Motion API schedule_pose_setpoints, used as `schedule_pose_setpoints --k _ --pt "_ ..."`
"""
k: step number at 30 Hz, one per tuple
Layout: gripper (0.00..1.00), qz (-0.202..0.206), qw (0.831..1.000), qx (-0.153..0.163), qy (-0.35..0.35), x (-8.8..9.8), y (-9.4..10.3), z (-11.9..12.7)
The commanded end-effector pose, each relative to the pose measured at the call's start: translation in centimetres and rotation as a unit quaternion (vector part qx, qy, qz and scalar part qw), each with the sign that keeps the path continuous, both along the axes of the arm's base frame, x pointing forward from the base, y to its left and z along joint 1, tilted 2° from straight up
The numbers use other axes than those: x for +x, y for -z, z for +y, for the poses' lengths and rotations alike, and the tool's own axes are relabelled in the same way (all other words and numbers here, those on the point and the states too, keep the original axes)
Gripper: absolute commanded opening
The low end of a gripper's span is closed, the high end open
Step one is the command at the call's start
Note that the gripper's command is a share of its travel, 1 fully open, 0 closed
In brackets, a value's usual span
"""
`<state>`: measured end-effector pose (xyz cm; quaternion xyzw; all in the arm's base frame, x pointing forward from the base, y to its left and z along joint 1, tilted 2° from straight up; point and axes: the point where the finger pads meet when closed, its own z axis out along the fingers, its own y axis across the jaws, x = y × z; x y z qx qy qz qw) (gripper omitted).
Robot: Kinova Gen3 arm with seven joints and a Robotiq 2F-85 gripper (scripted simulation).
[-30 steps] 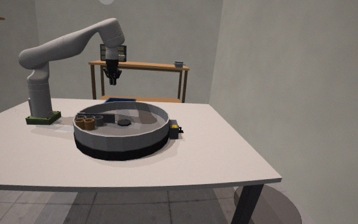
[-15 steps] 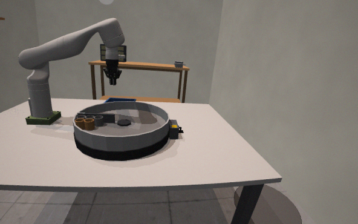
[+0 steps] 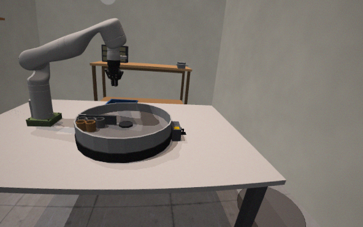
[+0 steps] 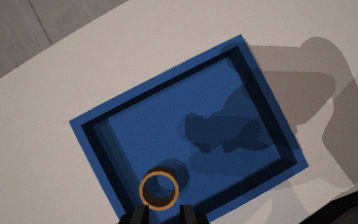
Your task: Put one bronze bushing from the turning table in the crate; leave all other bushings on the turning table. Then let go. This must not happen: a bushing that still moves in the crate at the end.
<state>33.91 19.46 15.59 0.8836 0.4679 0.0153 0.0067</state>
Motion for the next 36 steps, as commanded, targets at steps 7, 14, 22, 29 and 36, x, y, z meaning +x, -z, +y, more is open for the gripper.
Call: schedule_pose_setpoints --k 7,14,22,29,36 --pt "1.00 -0.001 1.000 0.000 0.000 0.02 -0.06 0.02" --pt "1.00 -0.001 1.000 0.000 0.000 0.02 -0.06 0.02" --pt "1.00 -0.001 1.000 0.000 0.000 0.02 -0.06 0.02" --pt "1.00 -0.001 1.000 0.000 0.000 0.02 -0.06 0.02" --pt "1.00 -0.001 1.000 0.000 0.000 0.02 -0.06 0.02"
